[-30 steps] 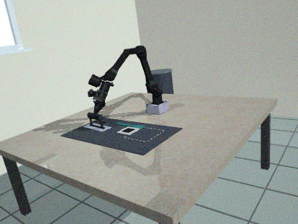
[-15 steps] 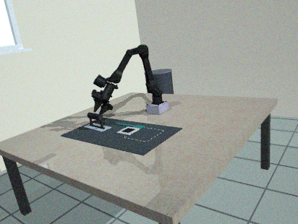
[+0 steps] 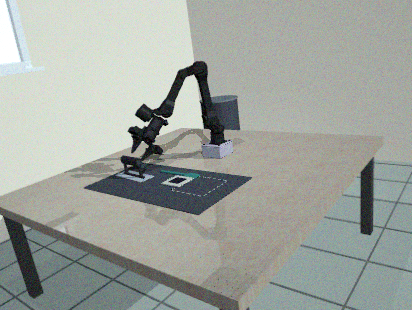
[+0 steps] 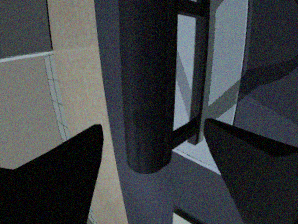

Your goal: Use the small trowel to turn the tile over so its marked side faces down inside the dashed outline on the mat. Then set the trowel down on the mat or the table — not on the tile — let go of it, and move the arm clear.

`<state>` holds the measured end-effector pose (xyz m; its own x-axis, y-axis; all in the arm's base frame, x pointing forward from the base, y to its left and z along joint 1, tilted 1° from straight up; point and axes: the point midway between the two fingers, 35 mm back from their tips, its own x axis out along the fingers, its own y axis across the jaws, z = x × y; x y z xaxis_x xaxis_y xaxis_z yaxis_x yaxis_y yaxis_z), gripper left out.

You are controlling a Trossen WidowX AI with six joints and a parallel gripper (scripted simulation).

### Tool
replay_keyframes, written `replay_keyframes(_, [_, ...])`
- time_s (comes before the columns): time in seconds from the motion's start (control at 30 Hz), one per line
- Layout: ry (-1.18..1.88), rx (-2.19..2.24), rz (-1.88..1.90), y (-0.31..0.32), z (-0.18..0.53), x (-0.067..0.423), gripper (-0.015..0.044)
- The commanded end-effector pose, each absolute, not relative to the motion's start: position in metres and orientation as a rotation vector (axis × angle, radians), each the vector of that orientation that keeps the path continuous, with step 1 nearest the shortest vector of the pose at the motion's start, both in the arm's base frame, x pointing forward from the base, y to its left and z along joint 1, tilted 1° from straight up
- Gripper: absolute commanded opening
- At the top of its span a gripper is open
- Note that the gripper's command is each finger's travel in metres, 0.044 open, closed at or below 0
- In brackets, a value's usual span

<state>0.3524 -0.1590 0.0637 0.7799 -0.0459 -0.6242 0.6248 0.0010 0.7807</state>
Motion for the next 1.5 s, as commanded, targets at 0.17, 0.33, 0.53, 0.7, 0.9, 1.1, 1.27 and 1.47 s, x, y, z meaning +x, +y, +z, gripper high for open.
replay_keyframes(0.17, [0.486, 1.507, -0.558, -0.159, 0.06, 0.359, 0.03])
replay_keyframes(0.33, [0.485, 1.507, -0.557, -0.16, 0.056, 0.365, 0.03])
replay_keyframes(0.53, [0.485, 1.507, -0.557, -0.16, 0.05, 0.373, 0.03])
replay_keyframes(0.7, [0.486, 1.506, -0.557, -0.161, 0.045, 0.379, 0.03])
replay_keyframes(0.9, [0.486, 1.506, -0.556, -0.161, 0.039, 0.386, 0.03])
replay_keyframes(1.1, [0.484, 1.507, -0.556, -0.161, 0.033, 0.394, 0.03])
replay_keyframes(1.27, [0.483, 1.508, -0.555, -0.161, 0.028, 0.399, 0.03])
replay_keyframes(1.47, [0.483, 1.508, -0.555, -0.161, 0.028, 0.399, 0.0169])
